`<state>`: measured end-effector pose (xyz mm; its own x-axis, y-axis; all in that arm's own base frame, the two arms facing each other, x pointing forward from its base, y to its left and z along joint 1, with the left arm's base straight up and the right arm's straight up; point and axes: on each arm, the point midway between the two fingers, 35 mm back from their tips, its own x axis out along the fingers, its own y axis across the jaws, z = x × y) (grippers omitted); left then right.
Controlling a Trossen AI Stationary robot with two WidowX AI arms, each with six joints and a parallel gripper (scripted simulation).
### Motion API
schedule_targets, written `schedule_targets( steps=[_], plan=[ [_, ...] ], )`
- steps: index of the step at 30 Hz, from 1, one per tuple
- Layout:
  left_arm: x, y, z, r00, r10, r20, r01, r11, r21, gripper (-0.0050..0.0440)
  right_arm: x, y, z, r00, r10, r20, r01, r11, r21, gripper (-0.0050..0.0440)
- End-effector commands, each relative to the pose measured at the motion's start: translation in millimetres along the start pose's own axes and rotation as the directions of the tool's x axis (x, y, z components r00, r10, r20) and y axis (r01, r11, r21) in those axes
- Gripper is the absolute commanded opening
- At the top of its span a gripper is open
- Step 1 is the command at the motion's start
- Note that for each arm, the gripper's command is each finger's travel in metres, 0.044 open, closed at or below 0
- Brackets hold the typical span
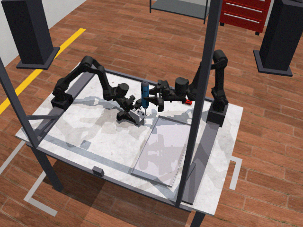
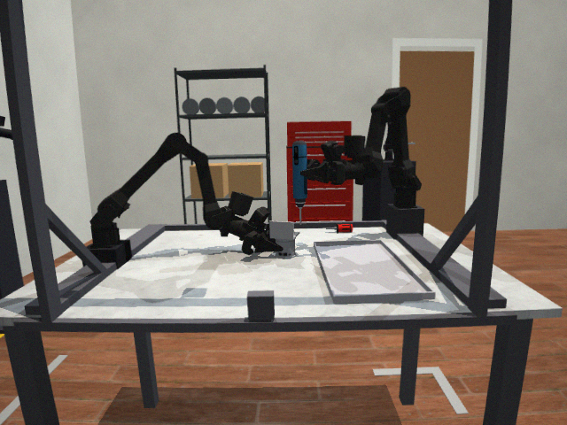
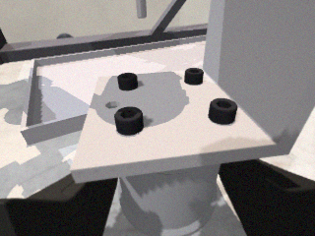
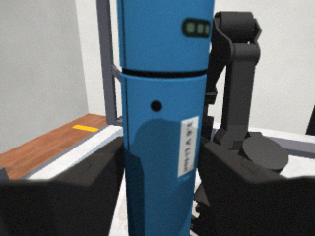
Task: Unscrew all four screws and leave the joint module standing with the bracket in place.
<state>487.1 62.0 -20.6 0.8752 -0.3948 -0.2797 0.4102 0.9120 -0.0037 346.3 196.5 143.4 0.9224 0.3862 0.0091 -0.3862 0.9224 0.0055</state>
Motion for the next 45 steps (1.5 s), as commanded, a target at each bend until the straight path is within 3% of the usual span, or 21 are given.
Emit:
schedule_targets(
  steps=[1,12,28,34,45],
  plan=[
    [0.3,3.0,15.2,1.0,0.003,0.027,-0.004,1.0,0.023,0.0243,21.2,1.1,18.1,0.998,0.0,0.06,-0.001,1.0,0.02,0.016],
    [0.3,3.0,15.2,1.0,0.003,0.027,-0.004,1.0,0.023,0.0243,42.5,3.4,16.1,0.998,0.0,0.06,-0.001,1.0,0.02,0.016],
    [0.3,3.0,15.2,1.0,0.003,0.027,-0.004,1.0,0.023,0.0243,41.8,3.6,21.1,0.997,0.0,0.072,-0.002,1.0,0.022,0.016],
    [0.3,3.0,15.2,1.0,0.003,0.027,-0.004,1.0,0.023,0.0243,40.7,2.8,-0.2,0.999,0.0,0.052,-0.001,1.0,0.018,0.016],
    [0.3,3.0,15.2,1.0,0.003,0.027,-0.004,1.0,0.023,0.0243,40.2,2.8,4.9,0.998,0.0,0.064,-0.001,1.0,0.02,0.016]
  ],
)
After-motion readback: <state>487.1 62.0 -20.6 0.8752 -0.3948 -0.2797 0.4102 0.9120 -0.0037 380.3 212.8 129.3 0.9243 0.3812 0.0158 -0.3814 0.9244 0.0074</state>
